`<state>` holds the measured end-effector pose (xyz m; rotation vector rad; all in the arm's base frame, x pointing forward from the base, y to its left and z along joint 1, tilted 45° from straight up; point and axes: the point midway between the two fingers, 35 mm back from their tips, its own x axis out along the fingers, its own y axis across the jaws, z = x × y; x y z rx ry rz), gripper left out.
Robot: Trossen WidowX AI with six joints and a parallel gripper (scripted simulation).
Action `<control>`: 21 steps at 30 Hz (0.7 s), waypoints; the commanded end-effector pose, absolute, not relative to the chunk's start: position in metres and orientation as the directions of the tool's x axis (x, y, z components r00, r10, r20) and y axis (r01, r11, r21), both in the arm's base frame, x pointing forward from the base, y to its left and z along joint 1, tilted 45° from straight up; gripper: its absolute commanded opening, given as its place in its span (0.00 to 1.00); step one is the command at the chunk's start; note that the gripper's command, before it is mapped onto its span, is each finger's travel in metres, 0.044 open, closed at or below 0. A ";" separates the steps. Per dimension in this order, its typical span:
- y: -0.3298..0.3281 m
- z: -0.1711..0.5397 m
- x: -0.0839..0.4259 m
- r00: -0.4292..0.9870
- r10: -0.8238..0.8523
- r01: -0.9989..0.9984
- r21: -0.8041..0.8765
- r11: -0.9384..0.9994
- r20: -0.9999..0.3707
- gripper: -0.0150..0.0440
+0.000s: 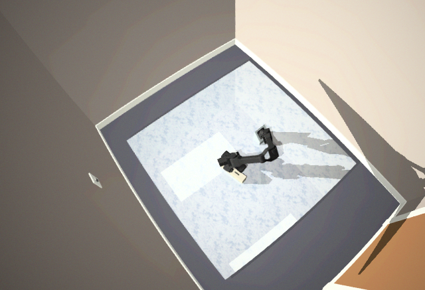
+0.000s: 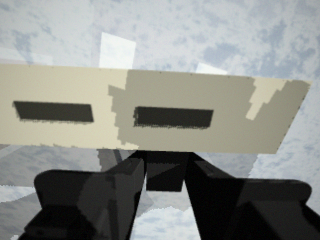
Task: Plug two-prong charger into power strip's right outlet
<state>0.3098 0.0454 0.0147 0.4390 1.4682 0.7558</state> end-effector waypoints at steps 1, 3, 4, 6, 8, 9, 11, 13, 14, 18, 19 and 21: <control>0.046 0.017 0.317 -0.041 0.693 -0.202 0.685 0.700 -0.720 0.25; 0.046 0.017 0.317 -0.041 0.693 -0.202 0.685 0.700 -0.720 0.25; 0.046 0.018 0.317 -0.041 0.693 -0.202 0.685 0.700 -0.720 0.25; 0.046 0.018 0.318 -0.041 0.693 -0.202 0.685 0.700 -0.720 0.25; 0.046 0.018 0.318 -0.041 0.693 -0.202 0.685 0.700 -0.720 0.25; 0.046 0.018 0.318 -0.041 0.693 -0.202 0.685 0.700 -0.720 0.25; 0.046 0.018 0.318 -0.041 0.693 -0.202 0.685 0.700 -0.720 0.25; 0.046 0.018 0.318 -0.041 0.693 -0.202 0.685 0.700 -0.720 0.25; 0.046 0.018 0.318 -0.041 0.693 -0.202 0.685 0.700 -0.720 0.25; 0.045 0.019 0.318 -0.041 0.693 -0.202 0.685 0.700 -0.720 0.25; 0.045 0.015 0.310 -0.064 0.689 -0.186 0.687 0.702 -0.722 0.25; 0.045 0.015 0.310 -0.064 0.689 -0.186 0.687 0.702 -0.722 0.25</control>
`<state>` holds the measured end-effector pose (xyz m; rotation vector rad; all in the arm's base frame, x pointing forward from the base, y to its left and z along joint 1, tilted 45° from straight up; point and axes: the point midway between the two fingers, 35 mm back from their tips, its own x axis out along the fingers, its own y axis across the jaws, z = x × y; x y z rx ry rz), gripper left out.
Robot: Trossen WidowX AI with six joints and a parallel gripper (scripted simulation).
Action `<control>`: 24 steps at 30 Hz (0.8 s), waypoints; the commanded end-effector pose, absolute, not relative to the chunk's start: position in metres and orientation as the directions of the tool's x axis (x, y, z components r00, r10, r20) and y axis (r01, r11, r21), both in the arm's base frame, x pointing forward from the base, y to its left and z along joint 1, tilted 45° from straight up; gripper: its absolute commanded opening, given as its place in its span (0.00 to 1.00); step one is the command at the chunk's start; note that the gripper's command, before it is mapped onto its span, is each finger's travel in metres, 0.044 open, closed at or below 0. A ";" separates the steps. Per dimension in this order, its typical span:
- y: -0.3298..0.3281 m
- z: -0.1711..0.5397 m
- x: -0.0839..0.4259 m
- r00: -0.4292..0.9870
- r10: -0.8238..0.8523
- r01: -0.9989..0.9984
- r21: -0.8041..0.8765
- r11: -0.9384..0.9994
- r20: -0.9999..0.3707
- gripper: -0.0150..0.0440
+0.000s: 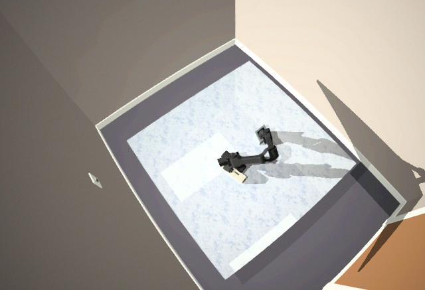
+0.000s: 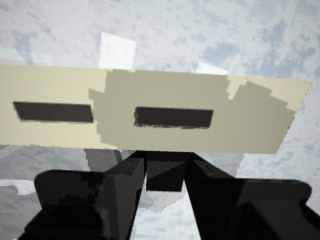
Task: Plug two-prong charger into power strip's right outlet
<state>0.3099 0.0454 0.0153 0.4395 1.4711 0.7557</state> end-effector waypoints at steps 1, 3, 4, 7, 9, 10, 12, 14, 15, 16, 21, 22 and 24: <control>0.045 0.015 0.310 -0.064 0.689 -0.186 0.687 0.702 -0.722 0.25; 0.045 0.015 0.310 -0.064 0.689 -0.186 0.687 0.702 -0.722 0.25; 0.045 0.015 0.310 -0.064 0.689 -0.186 0.687 0.702 -0.722 0.25; 0.045 0.015 0.310 -0.064 0.689 -0.186 0.687 0.702 -0.722 0.25; 0.045 0.015 0.310 -0.064 0.689 -0.186 0.687 0.702 -0.722 0.34; 0.045 0.015 0.310 -0.064 0.689 -0.186 0.687 0.702 -0.722 0.39; 0.045 0.015 0.310 -0.064 0.689 -0.186 0.687 0.702 -0.722 0.48; 0.045 0.015 0.310 -0.064 0.689 -0.186 0.687 0.702 -0.722 0.57; 0.045 0.015 0.310 -0.064 0.689 -0.186 0.687 0.702 -0.722 0.61; 0.045 0.015 0.310 -0.064 0.689 -0.186 0.687 0.702 -0.722 0.65; 0.045 0.015 0.310 -0.064 0.689 -0.186 0.687 0.702 -0.722 0.88; 0.045 0.015 0.310 -0.064 0.689 -0.186 0.687 0.702 -0.722 0.92; 0.045 0.015 0.310 -0.064 0.689 -0.186 0.687 0.702 -0.722 1.00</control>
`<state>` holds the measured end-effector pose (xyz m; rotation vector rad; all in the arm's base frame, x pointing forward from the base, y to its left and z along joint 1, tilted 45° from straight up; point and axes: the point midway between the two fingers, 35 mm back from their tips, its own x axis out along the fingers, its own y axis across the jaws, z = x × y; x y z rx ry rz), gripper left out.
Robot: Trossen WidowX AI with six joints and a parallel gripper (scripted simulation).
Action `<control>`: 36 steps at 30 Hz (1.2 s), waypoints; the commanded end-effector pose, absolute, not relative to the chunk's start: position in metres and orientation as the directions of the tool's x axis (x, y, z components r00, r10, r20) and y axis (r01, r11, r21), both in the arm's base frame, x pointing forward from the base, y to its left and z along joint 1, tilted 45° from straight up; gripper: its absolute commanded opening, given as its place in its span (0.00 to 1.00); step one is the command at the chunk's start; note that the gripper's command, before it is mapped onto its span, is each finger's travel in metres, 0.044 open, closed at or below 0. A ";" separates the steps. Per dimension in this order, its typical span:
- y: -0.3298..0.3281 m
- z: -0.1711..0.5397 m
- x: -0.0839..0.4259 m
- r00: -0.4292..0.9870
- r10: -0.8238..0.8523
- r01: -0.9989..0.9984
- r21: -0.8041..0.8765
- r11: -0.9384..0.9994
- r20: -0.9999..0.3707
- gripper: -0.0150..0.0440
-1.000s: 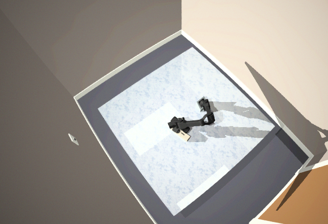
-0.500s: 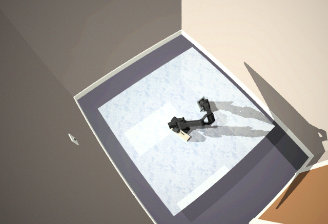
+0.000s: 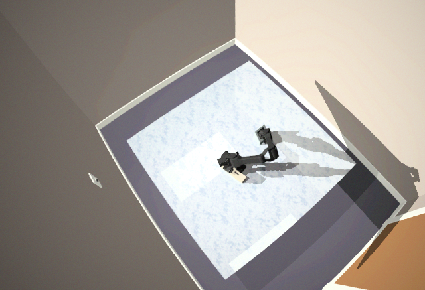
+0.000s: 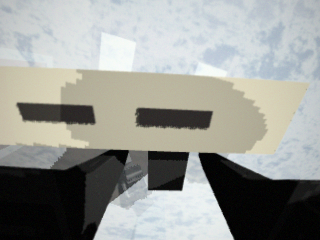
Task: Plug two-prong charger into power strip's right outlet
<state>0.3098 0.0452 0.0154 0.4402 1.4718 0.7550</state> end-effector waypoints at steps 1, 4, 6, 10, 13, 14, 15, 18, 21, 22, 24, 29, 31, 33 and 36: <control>0.045 0.015 0.310 -0.063 0.689 -0.186 0.687 0.702 -0.722 1.00; 0.045 0.015 0.309 -0.062 0.689 -0.187 0.687 0.702 -0.722 1.00; 0.045 0.015 0.309 -0.061 0.690 -0.188 0.687 0.702 -0.722 1.00; 0.045 0.015 0.308 -0.059 0.690 -0.189 0.687 0.702 -0.721 1.00; 0.045 0.015 0.307 -0.057 0.690 -0.191 0.687 0.702 -0.721 1.00; 0.045 0.015 0.306 -0.057 0.690 -0.191 0.687 0.702 -0.721 1.00; 0.045 0.015 0.306 -0.056 0.690 -0.191 0.687 0.701 -0.721 1.00; 0.045 0.014 0.305 -0.055 0.691 -0.193 0.686 0.701 -0.721 1.00; 0.044 0.014 0.304 -0.053 0.691 -0.194 0.686 0.701 -0.721 1.00; 0.044 0.014 0.304 -0.052 0.691 -0.194 0.686 0.701 -0.721 1.00; 0.044 0.014 0.303 -0.051 0.691 -0.195 0.686 0.701 -0.721 1.00; 0.044 0.014 0.302 -0.048 0.692 -0.197 0.686 0.700 -0.720 1.00; 0.044 0.014 0.301 -0.047 0.692 -0.198 0.686 0.700 -0.720 1.00; 0.044 0.014 0.300 -0.046 0.692 -0.199 0.686 0.700 -0.720 1.00; 0.044 0.014 0.299 -0.045 0.692 -0.200 0.686 0.700 -0.720 1.00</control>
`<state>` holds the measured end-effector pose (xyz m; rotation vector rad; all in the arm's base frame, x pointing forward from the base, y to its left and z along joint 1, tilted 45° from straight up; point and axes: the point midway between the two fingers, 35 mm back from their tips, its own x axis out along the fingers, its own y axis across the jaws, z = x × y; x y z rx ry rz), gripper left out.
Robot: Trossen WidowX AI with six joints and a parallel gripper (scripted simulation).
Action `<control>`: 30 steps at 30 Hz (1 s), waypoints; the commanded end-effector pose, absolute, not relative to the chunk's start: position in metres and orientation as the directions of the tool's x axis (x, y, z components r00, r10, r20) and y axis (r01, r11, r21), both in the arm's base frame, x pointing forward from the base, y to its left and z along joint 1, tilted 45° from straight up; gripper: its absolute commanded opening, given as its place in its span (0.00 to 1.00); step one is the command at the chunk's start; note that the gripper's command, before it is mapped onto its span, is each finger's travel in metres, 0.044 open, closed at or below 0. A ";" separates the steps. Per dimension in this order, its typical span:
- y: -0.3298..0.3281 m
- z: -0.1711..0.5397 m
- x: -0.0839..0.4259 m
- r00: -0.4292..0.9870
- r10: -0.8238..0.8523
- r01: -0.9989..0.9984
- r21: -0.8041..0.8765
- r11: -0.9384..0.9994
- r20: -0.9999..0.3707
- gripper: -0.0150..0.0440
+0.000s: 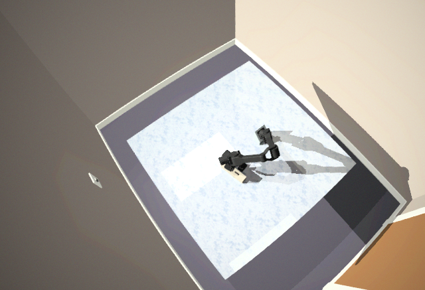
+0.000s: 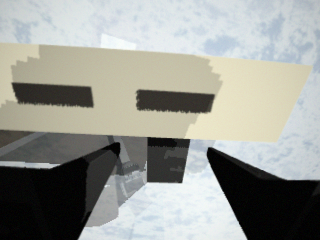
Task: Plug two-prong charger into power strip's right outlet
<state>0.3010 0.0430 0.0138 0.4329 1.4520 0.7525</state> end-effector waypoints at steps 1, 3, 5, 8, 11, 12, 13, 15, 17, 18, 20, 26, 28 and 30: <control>0.044 0.013 0.299 -0.044 0.693 -0.200 0.686 0.700 -0.720 1.00; 0.044 0.013 0.298 -0.043 0.693 -0.201 0.685 0.700 -0.720 1.00; 0.044 0.013 0.298 -0.043 0.693 -0.201 0.685 0.700 -0.720 1.00; 0.043 0.013 0.296 -0.043 0.693 -0.201 0.685 0.700 -0.720 1.00; 0.042 0.012 0.292 -0.043 0.693 -0.201 0.685 0.700 -0.720 1.00; 0.042 0.012 0.291 -0.043 0.692 -0.201 0.685 0.700 -0.720 1.00; 0.042 0.012 0.290 -0.043 0.692 -0.201 0.685 0.700 -0.720 1.00; 0.041 0.011 0.288 -0.043 0.692 -0.201 0.685 0.700 -0.720 1.00; 0.041 0.011 0.285 -0.043 0.692 -0.201 0.685 0.700 -0.720 1.00; 0.041 0.011 0.284 -0.043 0.692 -0.201 0.685 0.700 -0.720 1.00; 0.040 0.010 0.282 -0.043 0.692 -0.200 0.685 0.700 -0.720 1.00; 0.039 0.009 0.275 -0.043 0.692 -0.200 0.685 0.700 -0.720 1.00; 0.039 0.009 0.272 -0.043 0.692 -0.200 0.685 0.701 -0.720 1.00; 0.038 0.008 0.270 -0.043 0.692 -0.200 0.685 0.701 -0.720 1.00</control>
